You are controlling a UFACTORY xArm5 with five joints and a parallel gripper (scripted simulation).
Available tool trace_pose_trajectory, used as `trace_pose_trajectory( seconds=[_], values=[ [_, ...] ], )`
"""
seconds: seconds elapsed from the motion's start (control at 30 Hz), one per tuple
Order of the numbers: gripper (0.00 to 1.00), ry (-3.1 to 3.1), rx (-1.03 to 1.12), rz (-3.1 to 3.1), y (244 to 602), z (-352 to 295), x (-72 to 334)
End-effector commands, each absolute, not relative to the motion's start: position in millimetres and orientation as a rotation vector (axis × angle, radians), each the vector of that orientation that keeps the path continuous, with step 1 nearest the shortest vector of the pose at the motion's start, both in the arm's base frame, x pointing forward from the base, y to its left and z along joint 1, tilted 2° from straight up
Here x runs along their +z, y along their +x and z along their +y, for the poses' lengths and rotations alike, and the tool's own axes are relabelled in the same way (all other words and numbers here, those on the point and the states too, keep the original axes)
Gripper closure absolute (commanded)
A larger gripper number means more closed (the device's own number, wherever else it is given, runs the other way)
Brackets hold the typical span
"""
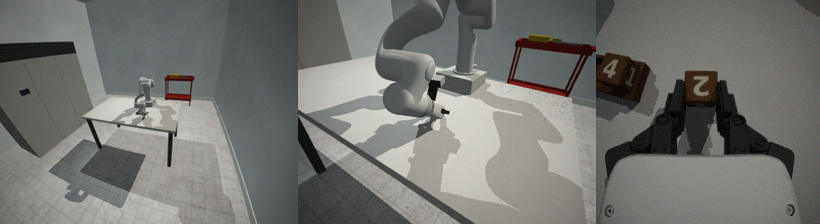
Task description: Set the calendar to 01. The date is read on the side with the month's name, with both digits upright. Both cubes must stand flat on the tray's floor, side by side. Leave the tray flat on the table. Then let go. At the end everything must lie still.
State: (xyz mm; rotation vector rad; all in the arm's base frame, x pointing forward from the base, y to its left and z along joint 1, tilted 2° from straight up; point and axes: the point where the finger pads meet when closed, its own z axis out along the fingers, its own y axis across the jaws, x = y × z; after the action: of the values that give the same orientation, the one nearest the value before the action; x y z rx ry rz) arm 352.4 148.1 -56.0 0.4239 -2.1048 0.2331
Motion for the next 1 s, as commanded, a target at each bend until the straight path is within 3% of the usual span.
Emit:
trace_pose_trajectory(
  seconds=[0.0,0.37,0.93,0.97],
  values=[
    [0.73,0.425,0.232,-2.108,353.6,148.6,-55.0],
    [0.73,0.425,0.232,-2.108,353.6,148.6,-55.0],
    [0.53,0.425,0.232,-2.108,353.6,148.6,-55.0],
    [0.31,0.425,0.232,-2.108,353.6,148.6,-55.0]
  ],
)
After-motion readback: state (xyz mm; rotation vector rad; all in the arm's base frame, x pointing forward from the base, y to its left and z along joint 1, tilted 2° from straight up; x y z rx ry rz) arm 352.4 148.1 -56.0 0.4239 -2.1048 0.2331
